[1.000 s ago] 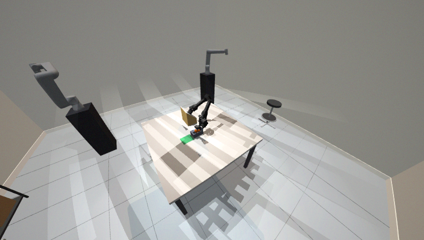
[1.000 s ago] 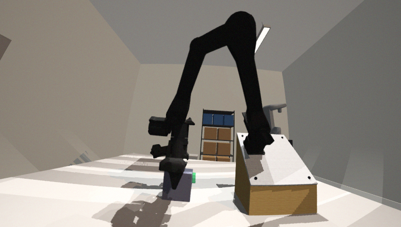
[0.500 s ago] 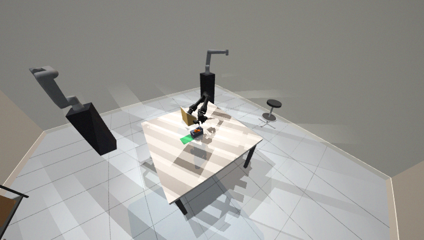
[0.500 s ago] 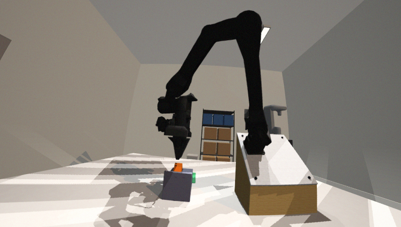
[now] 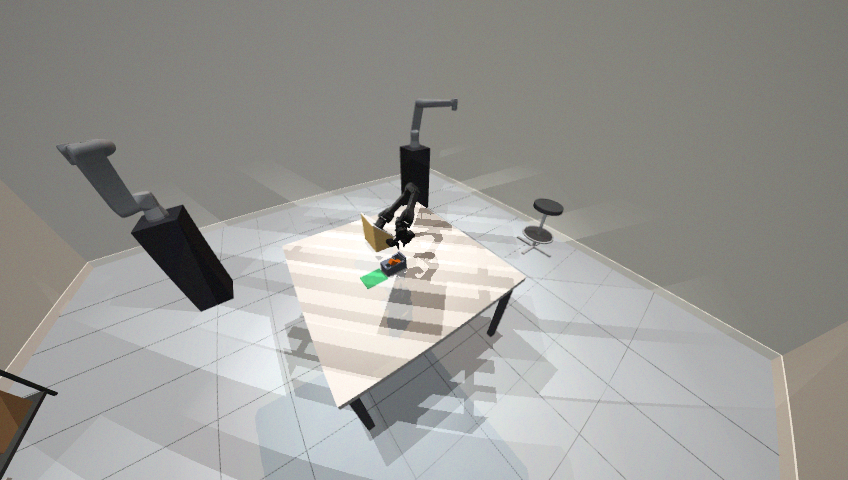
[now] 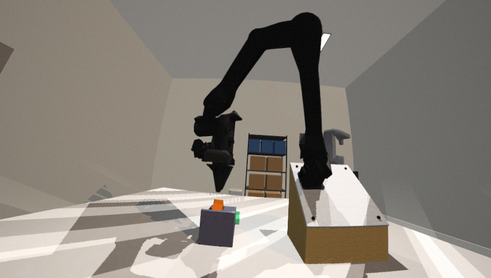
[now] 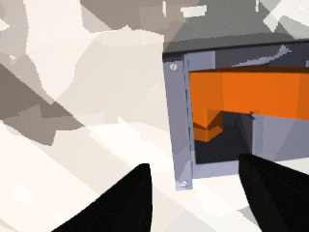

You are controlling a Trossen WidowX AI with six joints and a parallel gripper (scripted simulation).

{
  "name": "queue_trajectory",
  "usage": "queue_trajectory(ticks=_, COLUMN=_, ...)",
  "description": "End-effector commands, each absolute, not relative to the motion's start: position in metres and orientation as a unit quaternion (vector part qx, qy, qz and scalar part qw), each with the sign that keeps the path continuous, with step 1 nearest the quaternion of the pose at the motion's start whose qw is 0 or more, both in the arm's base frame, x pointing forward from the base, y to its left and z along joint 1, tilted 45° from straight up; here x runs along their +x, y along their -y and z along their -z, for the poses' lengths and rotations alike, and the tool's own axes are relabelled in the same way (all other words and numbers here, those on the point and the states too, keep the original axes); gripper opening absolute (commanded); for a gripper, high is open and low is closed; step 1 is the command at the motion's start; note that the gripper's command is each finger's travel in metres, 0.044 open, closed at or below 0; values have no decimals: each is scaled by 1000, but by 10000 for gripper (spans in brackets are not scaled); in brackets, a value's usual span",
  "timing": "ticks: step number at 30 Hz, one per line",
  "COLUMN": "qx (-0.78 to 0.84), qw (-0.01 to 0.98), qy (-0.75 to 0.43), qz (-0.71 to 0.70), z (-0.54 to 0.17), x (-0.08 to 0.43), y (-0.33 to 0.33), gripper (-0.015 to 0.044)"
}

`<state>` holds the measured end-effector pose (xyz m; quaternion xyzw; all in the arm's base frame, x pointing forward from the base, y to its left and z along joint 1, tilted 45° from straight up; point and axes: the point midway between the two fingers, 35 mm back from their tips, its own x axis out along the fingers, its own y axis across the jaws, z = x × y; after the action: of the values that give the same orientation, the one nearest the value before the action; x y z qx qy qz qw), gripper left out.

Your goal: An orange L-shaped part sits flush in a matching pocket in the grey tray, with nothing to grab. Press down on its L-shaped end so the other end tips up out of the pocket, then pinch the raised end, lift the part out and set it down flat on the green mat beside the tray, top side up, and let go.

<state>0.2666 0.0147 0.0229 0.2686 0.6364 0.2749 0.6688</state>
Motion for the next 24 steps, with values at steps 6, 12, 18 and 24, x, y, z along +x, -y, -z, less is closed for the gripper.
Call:
queue_trajectory(ticks=6, qx=269, qw=669, qy=-637, qz=-274, z=-23, x=267, y=-15, gripper=180)
queue_trajectory(ticks=12, qx=269, qw=669, qy=-637, qz=-274, z=-23, x=267, y=-15, gripper=180)
queue_trajectory(ticks=18, qx=303, qw=654, qy=-650, qz=-240, z=-20, x=268, y=-11, gripper=259)
queue_trajectory(ticks=24, qx=473, qw=546, qy=-690, qz=-47, z=-3, x=276, y=9, gripper=280)
